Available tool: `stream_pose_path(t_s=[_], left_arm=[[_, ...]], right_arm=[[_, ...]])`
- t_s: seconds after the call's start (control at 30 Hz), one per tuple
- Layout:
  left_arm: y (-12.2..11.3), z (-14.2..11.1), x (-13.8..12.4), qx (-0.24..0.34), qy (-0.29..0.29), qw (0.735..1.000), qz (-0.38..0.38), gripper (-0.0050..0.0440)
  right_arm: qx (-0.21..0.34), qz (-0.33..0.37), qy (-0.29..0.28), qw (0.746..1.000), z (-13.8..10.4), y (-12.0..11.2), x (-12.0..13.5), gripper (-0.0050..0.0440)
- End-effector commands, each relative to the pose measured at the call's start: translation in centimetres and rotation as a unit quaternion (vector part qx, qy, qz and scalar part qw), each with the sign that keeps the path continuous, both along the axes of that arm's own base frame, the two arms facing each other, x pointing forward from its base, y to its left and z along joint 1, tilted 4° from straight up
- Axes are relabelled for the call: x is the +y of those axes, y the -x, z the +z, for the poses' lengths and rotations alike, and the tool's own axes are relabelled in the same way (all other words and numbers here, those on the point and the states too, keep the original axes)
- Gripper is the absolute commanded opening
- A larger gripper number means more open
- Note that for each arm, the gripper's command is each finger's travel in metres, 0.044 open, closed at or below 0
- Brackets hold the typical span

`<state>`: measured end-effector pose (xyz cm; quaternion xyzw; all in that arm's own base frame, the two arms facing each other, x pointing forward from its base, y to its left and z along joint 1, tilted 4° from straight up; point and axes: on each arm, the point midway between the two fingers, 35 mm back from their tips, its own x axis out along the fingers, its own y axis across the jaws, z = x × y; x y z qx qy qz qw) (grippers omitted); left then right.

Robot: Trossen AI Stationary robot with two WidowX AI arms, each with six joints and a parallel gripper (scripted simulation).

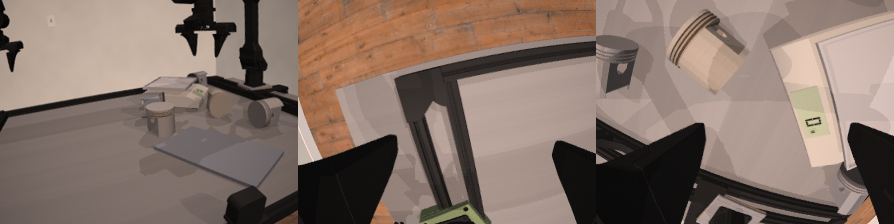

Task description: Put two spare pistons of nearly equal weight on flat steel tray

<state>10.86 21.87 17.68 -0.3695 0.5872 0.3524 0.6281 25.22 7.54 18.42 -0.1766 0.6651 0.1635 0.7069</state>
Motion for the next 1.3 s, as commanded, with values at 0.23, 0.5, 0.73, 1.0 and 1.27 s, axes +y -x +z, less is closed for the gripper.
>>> stream_pose_path(t_s=[0.23,0.5,0.73,1.0,1.27], left_arm=[[0.0,0.0,0.0,-0.001,0.001,1.0,-0.001,0.044],[0.0,0.0,0.0,-0.001,0.001,1.0,-0.001,0.044],[0.0,0.0,0.0,-0.001,0.001,1.0,-0.001,0.044],[0.0,0.0,0.0,-0.001,0.001,1.0,-0.001,0.044],[0.0,0.0,0.0,-0.001,0.001,1.0,-0.001,0.044]], right_arm=[[0.001,0.036,0.004,0.999,-0.2,0.8,5.5,0.0378],[0.001,0.036,0.004,0.999,-0.2,1.2,8.4,0.0378],[0.003,0.099,0.029,0.995,-0.2,1.3,8.7,0.0378],[0.006,0.172,0.058,0.983,-0.2,1.3,8.7,0.0378],[0.01,0.268,0.096,0.958,-0.2,1.3,8.7,0.0378]])
